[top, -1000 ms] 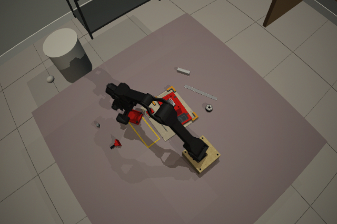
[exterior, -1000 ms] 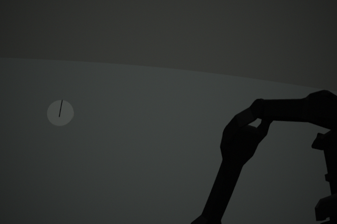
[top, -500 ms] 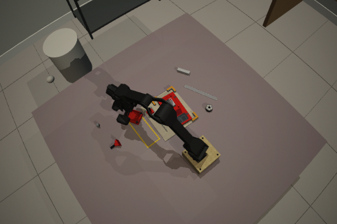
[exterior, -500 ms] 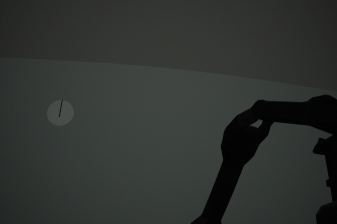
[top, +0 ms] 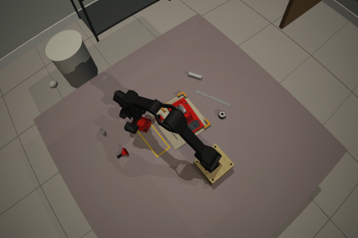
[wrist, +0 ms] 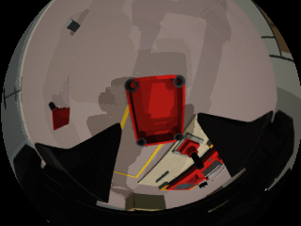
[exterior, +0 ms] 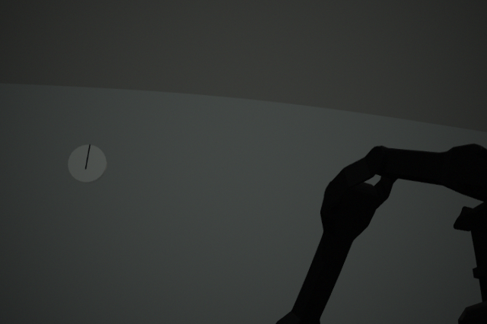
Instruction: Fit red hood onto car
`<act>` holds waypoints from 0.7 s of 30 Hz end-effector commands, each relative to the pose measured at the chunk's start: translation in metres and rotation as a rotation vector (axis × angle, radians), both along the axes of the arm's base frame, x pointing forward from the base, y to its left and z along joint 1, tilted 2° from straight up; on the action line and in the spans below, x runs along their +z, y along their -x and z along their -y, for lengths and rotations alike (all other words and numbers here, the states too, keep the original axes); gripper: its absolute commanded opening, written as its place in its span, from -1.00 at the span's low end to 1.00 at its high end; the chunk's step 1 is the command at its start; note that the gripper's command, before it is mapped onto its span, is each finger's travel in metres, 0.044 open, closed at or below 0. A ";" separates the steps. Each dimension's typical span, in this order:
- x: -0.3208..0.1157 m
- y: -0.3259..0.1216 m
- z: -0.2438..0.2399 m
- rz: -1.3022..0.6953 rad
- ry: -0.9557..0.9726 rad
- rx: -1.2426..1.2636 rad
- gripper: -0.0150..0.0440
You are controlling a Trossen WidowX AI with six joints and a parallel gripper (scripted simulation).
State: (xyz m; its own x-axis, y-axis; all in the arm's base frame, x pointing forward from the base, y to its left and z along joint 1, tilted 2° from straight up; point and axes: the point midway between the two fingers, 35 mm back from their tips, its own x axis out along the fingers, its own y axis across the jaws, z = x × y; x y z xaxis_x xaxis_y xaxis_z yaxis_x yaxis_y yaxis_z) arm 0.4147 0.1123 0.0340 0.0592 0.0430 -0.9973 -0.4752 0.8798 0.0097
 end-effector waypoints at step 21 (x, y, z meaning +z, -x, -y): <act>-0.012 -0.001 -0.001 0.002 0.002 0.002 1.00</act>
State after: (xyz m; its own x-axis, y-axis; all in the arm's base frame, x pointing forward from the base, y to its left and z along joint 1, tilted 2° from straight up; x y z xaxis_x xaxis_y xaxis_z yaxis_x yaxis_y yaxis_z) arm 0.4155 0.1130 0.0237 0.0590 0.0430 -0.9973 -0.4763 0.8792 0.0097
